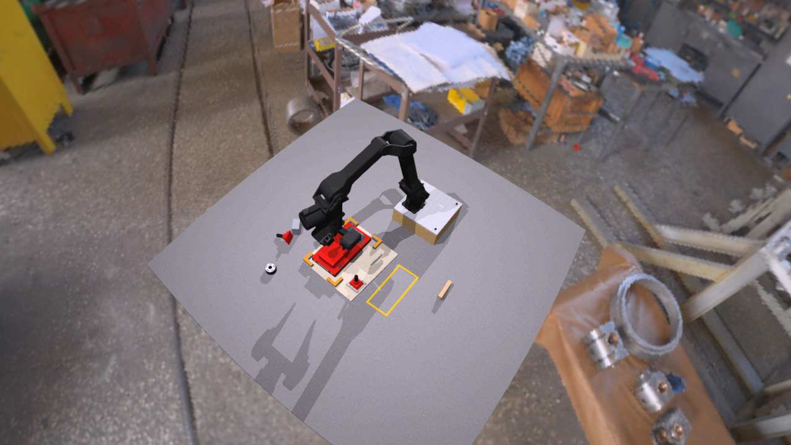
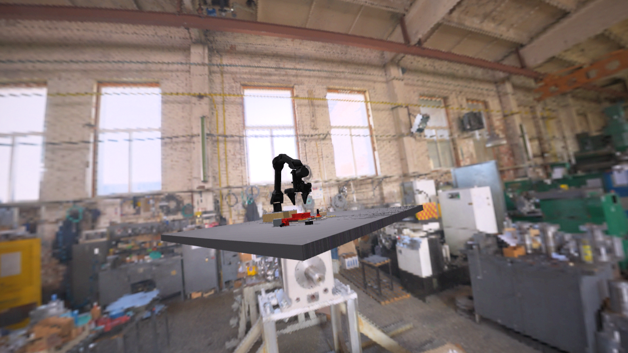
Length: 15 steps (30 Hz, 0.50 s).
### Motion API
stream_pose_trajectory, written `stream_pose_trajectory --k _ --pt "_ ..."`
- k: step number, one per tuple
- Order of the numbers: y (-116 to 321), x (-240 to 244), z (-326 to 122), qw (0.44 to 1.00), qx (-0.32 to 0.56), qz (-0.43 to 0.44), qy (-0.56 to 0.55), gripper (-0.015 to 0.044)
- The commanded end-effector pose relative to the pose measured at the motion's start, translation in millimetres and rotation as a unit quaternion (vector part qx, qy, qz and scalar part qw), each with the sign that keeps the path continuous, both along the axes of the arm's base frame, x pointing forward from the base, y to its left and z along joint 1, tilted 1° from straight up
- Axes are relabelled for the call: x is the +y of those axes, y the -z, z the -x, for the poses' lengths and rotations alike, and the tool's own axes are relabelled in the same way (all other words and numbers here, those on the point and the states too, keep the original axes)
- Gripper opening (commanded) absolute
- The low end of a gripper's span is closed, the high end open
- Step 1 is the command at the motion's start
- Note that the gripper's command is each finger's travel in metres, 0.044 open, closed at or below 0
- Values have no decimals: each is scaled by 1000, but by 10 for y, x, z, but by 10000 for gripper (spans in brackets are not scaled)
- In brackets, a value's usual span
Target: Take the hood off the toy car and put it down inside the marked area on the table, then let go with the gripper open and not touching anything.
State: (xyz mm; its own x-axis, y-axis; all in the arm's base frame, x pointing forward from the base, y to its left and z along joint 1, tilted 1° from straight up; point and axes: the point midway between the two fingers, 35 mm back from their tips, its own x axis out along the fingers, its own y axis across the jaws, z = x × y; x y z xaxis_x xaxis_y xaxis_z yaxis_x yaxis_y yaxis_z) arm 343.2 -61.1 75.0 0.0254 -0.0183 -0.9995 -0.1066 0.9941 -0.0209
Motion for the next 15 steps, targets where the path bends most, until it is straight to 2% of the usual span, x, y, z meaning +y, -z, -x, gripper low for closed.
stream_pose_trajectory --k 1,15 --pt "82 -2 3 1000 6 1 2 440" --pt "211 -3 -7 1000 6 1 2 440"
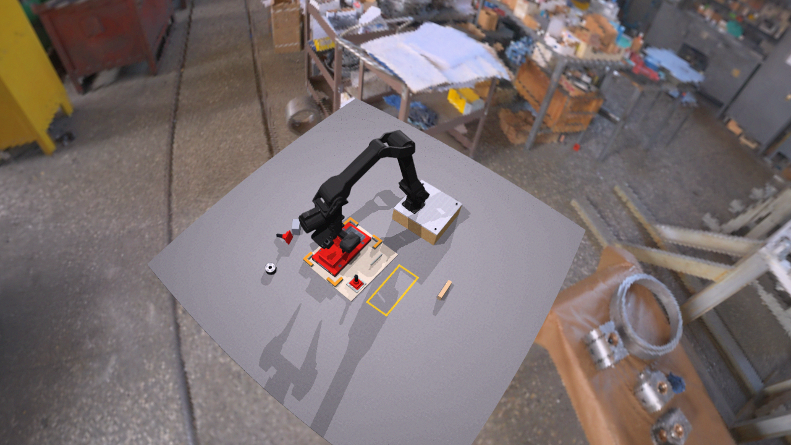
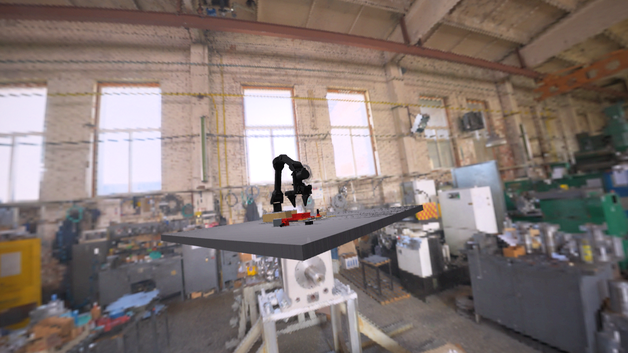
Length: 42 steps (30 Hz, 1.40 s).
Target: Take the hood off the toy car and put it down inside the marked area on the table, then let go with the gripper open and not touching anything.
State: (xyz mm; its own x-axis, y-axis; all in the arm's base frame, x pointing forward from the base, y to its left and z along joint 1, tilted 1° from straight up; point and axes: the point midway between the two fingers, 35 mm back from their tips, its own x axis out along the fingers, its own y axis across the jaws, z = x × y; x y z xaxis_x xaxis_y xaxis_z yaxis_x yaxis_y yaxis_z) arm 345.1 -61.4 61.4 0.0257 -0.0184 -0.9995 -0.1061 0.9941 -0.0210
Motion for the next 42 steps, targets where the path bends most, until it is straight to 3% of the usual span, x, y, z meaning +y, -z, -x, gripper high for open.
stream_pose_trajectory --k 1,42 --pt "84 -1 12 1000 6 1 2 440" --pt "385 2 12 1000 6 0 2 440"
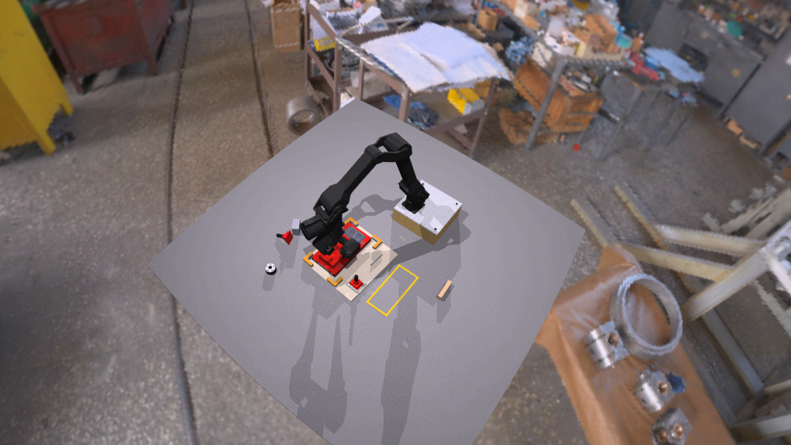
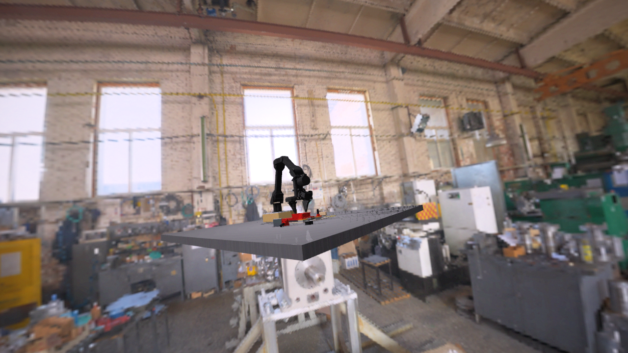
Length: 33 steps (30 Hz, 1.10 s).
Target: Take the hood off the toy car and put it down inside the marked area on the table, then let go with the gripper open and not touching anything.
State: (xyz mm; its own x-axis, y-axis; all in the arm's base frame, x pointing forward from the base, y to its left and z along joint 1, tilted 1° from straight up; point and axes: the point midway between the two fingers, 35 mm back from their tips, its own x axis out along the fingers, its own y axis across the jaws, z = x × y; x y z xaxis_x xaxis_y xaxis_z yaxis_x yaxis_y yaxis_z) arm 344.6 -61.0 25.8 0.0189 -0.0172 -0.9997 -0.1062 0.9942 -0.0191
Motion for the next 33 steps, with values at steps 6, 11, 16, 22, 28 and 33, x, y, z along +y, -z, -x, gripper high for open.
stream_pose_trajectory --k 6,11,16,22,28,33 --pt "56 -2 5 1000 3 1 2 440" --pt "81 -3 5 1000 3 1 2 440" --pt "106 -3 4 1000 3 1 2 440" --pt "135 -4 4 1000 3 1 2 440" --pt "165 -4 4 1000 3 1 2 440" --pt "189 -5 4 1000 3 1 2 440"
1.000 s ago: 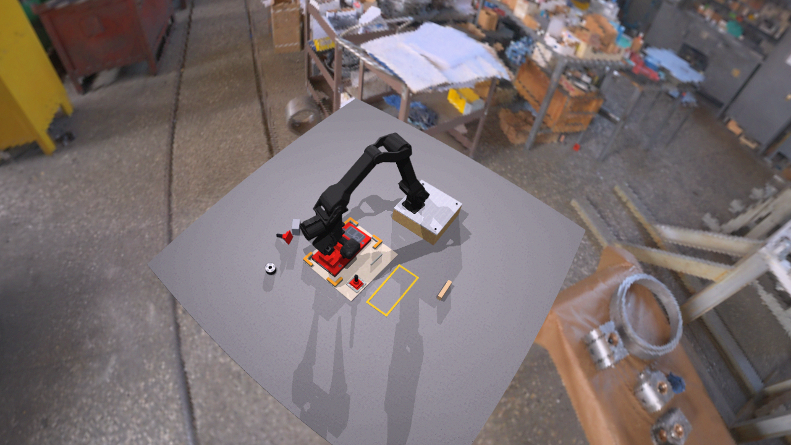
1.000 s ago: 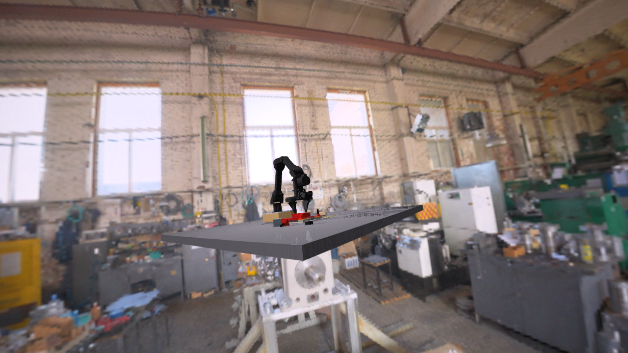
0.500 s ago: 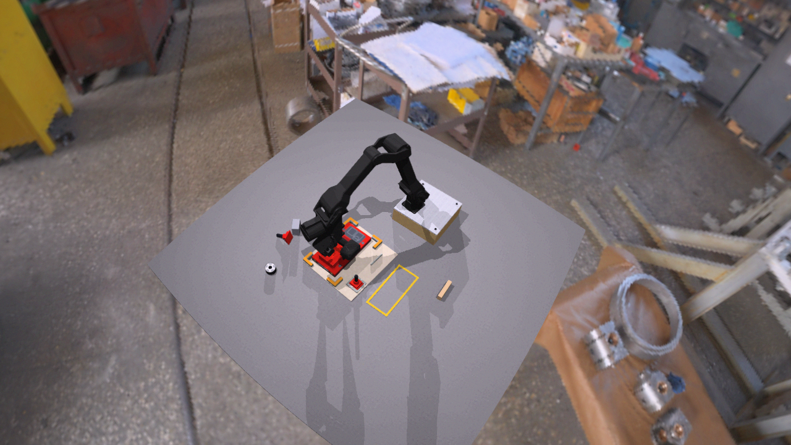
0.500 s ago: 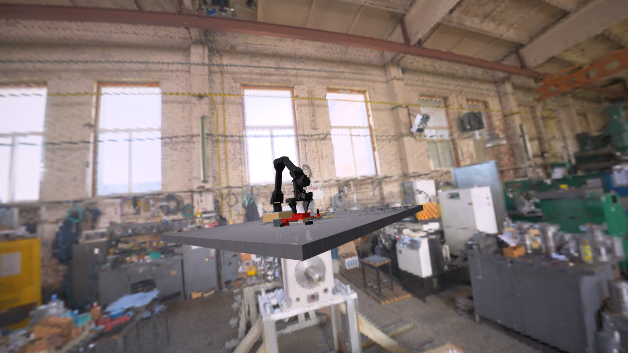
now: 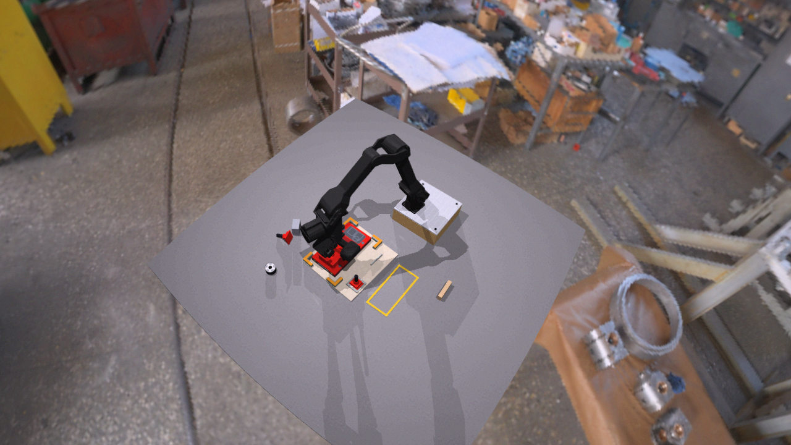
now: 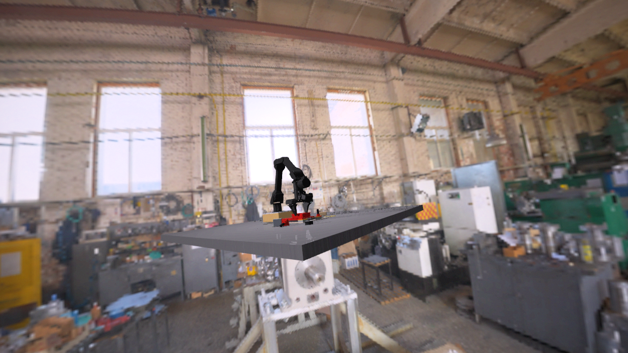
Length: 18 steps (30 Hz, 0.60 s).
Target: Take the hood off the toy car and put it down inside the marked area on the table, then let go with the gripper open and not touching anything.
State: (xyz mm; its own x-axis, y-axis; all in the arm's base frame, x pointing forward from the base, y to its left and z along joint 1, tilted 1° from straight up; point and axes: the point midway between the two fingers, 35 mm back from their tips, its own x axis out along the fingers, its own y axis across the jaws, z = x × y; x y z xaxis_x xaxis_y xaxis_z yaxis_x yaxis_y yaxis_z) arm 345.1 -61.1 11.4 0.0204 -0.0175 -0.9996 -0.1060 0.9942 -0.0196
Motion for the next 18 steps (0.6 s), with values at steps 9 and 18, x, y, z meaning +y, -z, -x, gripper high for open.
stream_pose_trajectory --k 9,18 --pt "81 -4 11 1000 4 1 2 440" --pt "43 0 1 1000 0 0 0 302"
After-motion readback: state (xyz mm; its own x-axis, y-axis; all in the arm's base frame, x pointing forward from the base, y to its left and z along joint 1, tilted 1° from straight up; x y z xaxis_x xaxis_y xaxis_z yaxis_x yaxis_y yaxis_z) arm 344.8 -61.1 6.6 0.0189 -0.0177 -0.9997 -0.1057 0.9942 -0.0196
